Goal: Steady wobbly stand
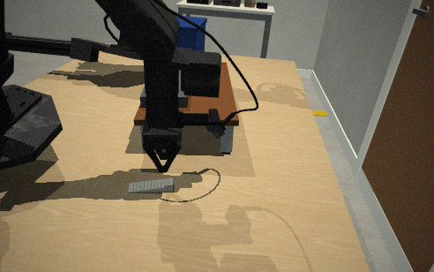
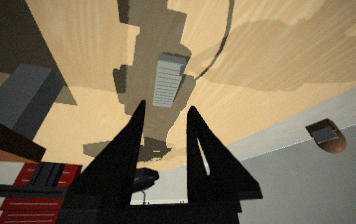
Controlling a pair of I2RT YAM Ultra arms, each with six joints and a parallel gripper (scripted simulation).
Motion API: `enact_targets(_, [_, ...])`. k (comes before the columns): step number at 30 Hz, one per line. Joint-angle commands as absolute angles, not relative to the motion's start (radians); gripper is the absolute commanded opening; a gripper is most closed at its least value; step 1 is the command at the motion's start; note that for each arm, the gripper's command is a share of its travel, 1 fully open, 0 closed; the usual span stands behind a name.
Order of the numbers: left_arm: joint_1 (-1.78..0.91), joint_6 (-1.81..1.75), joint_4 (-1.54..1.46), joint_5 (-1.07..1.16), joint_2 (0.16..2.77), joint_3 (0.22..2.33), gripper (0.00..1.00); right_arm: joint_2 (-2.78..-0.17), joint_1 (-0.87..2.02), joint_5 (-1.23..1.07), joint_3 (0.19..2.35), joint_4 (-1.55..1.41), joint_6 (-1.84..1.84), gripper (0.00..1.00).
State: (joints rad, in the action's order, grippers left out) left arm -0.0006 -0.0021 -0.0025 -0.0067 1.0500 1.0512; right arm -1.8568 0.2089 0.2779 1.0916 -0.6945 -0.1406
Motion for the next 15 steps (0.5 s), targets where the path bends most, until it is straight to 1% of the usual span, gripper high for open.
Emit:
enact_targets(1, [-0.018, 0.005, 0.020, 0.007, 1.014, 1.086, 1.00, -1.843, 0.221, 0.265, 1.078, -0.698, -0.136, 0.43])
enact_targets(11, [-0.020, 0.005, 0.006, 0.007, 1.011, 1.088, 1.00, -1.843, 0.221, 0.265, 1.076, -0.697, -0.136, 0.43])
enact_targets(12, [-0.020, 0.005, 0.006, 0.007, 1.011, 1.088, 1.00, -1.886, 0.200, 0.293, 1.061, -0.655, -0.157, 0.43])
enact_targets(13, [-0.020, 0.005, 0.006, 0.007, 1.011, 1.088, 1.00, -1.823, 0.222, 0.292, 1.107, -0.659, -0.156, 0.43])
enact_targets(14, [-0.020, 0.005, 0.006, 0.007, 1.011, 1.088, 1.00, -1.878, 0.219, 0.282, 1.105, -0.673, -0.153, 0.43])
enact_targets(15, [-0.020, 0.005, 0.006, 0.007, 1.011, 1.088, 1.00, -1.876, 0.212, 0.270, 1.096, -0.666, -0.149, 0.43])
